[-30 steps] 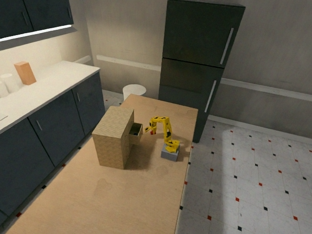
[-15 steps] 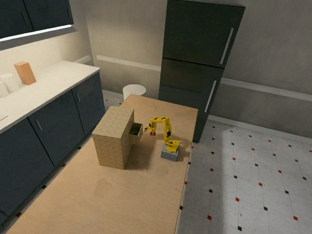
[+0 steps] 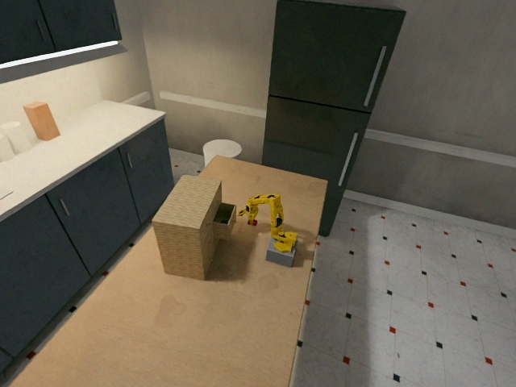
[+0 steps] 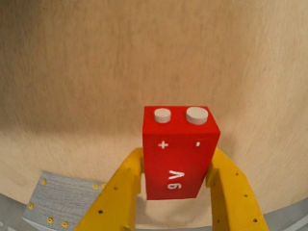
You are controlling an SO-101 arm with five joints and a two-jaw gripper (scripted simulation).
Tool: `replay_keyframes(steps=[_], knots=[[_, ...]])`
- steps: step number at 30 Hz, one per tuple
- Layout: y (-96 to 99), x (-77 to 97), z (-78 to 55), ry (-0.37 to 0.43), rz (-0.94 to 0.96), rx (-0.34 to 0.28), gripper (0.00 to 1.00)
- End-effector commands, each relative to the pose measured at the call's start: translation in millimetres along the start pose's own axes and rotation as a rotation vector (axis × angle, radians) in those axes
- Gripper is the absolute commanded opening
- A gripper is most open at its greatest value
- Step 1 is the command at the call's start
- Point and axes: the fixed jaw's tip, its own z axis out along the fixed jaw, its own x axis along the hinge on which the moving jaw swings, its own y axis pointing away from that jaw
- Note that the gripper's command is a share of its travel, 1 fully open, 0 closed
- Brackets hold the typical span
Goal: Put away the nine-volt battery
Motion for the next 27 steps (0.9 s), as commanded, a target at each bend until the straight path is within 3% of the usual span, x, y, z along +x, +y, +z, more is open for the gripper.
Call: replay_keyframes(steps=[1, 27], knots=[[3.3, -3.3, -3.0, -0.022, 0.063, 0.012, 0.00], [21.1, -3.7, -2.3, -0.026, 0.503, 0.007, 0.00]])
